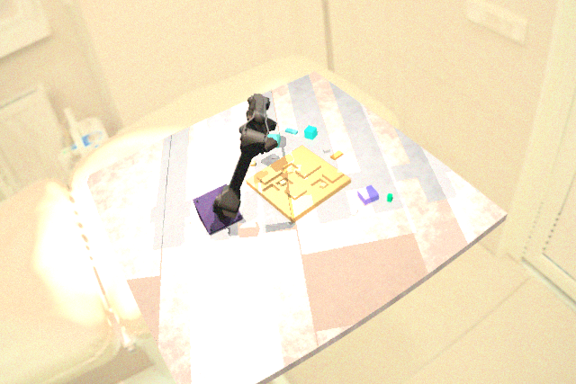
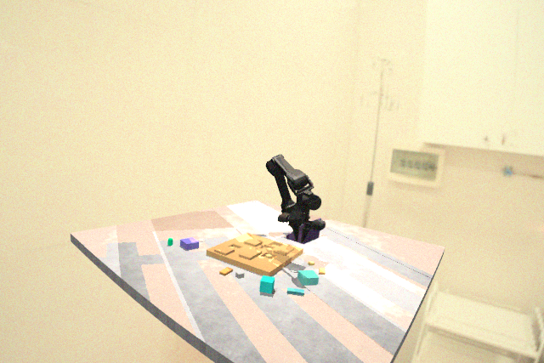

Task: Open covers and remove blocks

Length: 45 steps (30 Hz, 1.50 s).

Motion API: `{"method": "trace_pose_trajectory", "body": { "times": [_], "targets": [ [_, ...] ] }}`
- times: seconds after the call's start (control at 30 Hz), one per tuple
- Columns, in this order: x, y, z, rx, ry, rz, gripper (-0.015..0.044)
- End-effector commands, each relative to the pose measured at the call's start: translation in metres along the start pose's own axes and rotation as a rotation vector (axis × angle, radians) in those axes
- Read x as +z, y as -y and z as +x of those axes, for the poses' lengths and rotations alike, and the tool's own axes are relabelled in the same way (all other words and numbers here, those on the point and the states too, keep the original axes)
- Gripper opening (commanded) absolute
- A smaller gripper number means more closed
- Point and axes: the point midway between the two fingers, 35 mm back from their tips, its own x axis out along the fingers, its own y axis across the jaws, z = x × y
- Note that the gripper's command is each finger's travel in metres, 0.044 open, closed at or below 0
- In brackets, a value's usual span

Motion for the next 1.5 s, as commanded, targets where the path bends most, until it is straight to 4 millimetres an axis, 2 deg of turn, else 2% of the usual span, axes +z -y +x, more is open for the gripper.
{"method": "trace_pose_trajectory", "body": {
  "times": [0.0, 0.57, 0.63, 1.17, 1.47],
  "targets": [
    [0.002, 0.034, -0.001, -0.006, -0.001, -0.329, 0.0000],
    [-0.004, 0.130, 0.004, -0.017, -0.018, -1.304, 0.0000],
    [-0.005, 0.137, 0.005, -0.017, -0.021, -1.374, 0.0000],
    [-0.005, 0.137, 0.007, -0.017, -0.022, -1.383, 0.0000],
    [-0.005, 0.137, 0.044, -0.018, -0.022, -1.383, 0.0000]
  ]
}}
